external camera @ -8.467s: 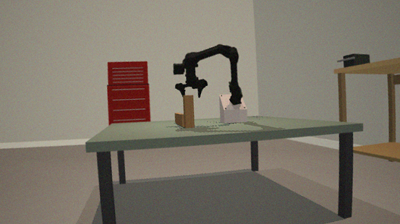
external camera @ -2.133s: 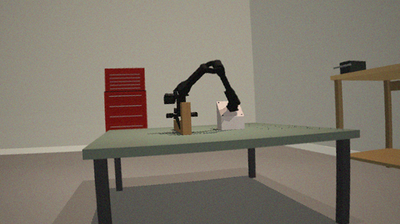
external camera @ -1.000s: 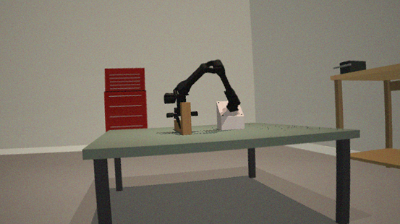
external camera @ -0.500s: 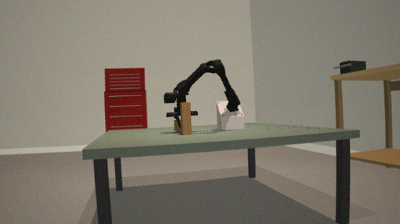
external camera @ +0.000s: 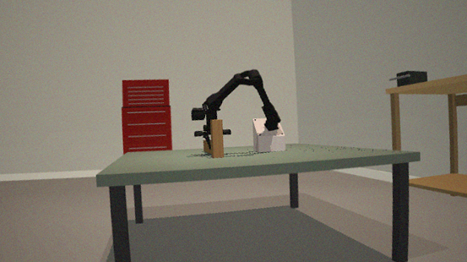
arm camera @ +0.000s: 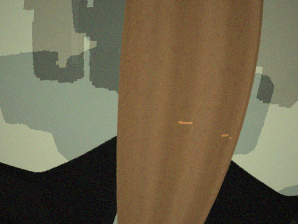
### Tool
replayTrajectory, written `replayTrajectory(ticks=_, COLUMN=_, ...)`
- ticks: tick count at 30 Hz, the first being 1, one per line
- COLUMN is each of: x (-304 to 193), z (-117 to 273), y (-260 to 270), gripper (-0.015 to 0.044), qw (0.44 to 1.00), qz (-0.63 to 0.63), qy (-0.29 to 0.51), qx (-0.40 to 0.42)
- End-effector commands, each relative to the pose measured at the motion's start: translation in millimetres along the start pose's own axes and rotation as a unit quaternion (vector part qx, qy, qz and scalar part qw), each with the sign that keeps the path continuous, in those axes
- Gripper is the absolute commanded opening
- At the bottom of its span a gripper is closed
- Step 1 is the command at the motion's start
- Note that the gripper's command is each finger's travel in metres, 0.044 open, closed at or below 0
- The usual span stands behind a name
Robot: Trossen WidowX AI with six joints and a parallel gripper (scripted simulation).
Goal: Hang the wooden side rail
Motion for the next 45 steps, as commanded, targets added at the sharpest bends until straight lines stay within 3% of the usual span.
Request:
replayTrajectory(ticks=1, x=1.1, z=5.6, y=1.9, gripper=0.0, qw=1.0, qz=0.0, qy=-0.003, qx=0.006)
replayTrajectory(ticks=45, x=1.1, z=12.9, y=1.9, gripper=0.0, qw=1.0, qz=0.0, qy=-0.004, qx=0.006)
Point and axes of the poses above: the point midway between the two fingers, 35 mm back from their tips, its own z axis back along the fingers, its own y axis across the jaws, x = y × z, the point moved 10 cm from there along z, back along the fingers, and after that the axes turned 12 degrees about z, right-handed, at the moved point
